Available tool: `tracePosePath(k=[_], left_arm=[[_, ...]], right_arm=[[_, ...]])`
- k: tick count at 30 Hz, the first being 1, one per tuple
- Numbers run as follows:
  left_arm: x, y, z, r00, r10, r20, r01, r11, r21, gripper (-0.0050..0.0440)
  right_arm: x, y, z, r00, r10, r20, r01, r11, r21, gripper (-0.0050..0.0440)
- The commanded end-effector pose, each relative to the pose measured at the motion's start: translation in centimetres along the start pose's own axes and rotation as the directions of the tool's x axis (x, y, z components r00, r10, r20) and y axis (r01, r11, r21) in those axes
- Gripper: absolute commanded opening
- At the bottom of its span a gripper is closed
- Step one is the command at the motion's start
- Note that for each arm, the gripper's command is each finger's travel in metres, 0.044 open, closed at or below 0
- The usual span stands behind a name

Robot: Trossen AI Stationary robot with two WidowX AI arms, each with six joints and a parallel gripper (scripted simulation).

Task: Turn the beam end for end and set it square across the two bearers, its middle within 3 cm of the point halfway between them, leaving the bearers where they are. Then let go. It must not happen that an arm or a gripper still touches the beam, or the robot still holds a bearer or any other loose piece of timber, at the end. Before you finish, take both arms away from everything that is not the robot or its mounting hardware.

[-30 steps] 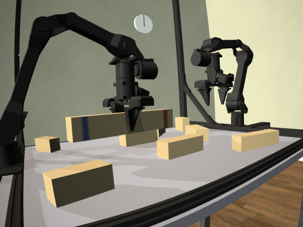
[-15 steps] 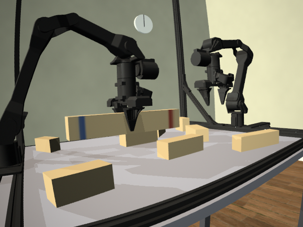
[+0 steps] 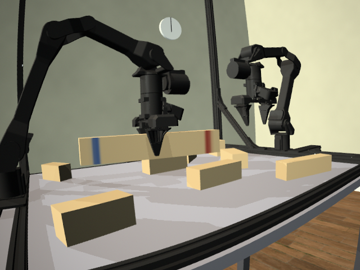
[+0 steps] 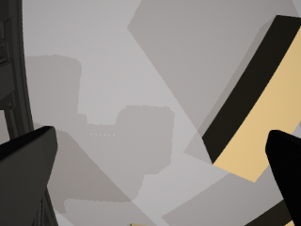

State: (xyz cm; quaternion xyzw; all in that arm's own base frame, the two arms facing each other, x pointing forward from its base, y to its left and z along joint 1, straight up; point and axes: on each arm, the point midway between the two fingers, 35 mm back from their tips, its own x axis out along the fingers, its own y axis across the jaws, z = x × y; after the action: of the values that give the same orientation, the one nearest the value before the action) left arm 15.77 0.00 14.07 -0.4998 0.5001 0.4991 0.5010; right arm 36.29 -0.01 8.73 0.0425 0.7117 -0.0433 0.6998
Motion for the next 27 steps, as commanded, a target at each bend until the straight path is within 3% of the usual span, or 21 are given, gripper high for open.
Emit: tracePosePath(k=[1, 27], left_arm=[[-0.02, 0.02, 0.00, 1.000, 0.002, 0.000, -0.002, 1.000, -0.002, 0.0440], [-0.02, 0.02, 0.00, 1.000, 0.002, 0.000, -0.002, 1.000, -0.002, 0.0440]], right_arm=[[-0.48, 0.09, 0.54, 1.000, 0.002, 0.017, -0.003, 0.999, 0.043, 0.0000], [-0.50, 0.20, 1.18, 1.000, 0.002, 0.017, -0.007, 0.954, 0.299, 0.0000]])
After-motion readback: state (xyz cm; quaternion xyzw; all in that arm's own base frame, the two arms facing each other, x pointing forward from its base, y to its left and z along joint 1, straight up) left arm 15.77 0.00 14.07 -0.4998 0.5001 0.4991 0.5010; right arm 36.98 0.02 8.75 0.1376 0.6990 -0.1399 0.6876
